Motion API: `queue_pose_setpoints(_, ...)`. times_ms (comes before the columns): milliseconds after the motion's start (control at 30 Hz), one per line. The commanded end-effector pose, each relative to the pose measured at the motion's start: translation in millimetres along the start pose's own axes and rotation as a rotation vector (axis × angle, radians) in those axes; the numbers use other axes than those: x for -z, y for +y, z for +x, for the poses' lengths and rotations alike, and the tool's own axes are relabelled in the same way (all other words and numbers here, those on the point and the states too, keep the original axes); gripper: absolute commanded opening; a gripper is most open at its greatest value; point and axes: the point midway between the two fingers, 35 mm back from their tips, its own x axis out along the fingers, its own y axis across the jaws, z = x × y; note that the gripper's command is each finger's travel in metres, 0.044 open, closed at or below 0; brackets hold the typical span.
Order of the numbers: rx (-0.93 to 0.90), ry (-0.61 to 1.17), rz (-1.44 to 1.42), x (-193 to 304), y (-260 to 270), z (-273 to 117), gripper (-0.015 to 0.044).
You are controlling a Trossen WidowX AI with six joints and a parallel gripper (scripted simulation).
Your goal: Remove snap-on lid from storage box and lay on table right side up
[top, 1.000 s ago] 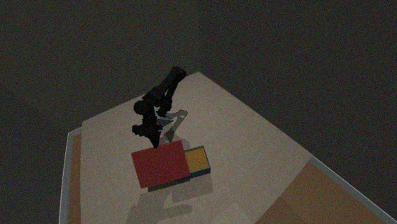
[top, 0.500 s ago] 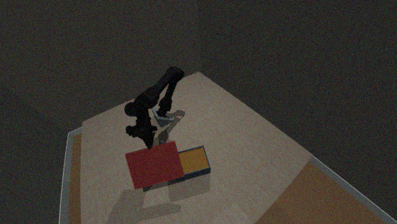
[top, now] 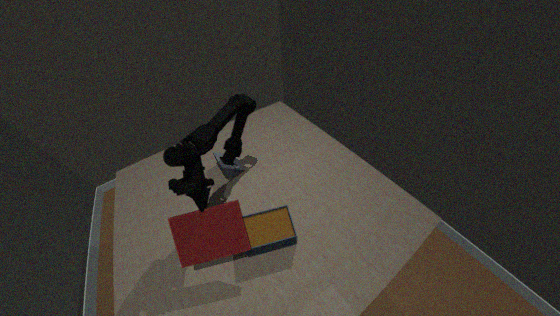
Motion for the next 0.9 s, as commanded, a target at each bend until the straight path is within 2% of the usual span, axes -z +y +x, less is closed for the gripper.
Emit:
queue_pose_setpoints(0,-0.013,0.003,-0.011,-8.1,4.1,-3.6,0.0000)
queue_pose_setpoints(867,-0.014,0.000,-0.013,-60.0,0.9,-8.8,0.0000)
